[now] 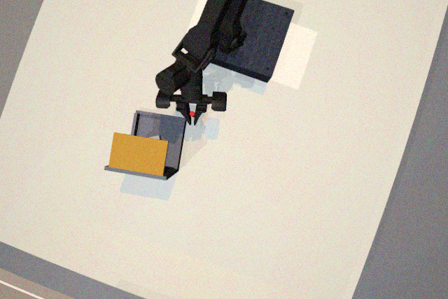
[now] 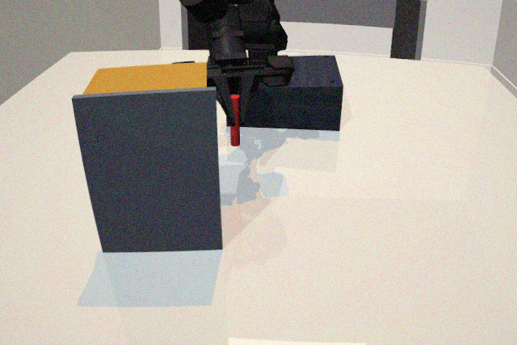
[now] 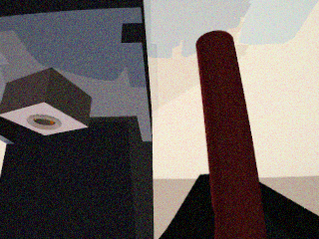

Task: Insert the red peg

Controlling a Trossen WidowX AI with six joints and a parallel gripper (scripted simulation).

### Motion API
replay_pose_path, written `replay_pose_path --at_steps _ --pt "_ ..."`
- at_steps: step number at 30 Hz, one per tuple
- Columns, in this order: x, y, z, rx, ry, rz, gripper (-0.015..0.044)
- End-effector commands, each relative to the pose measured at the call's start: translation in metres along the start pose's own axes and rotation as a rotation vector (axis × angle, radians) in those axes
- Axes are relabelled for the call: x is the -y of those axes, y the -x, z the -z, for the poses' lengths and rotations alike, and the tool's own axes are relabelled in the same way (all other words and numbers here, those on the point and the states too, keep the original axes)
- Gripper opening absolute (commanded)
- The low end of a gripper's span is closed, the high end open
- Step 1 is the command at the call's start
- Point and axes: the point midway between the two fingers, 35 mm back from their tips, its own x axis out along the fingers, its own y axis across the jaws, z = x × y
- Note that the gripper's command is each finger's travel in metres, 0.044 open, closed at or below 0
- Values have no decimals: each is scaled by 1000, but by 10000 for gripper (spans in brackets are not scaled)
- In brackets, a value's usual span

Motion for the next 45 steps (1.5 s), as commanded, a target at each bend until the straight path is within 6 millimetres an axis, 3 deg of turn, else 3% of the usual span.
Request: replay_pose_path --at_steps 1,45 --pt "-6 -1 5 -3 8 4 0" --pt "-78 -13 17 -3 12 1 0"
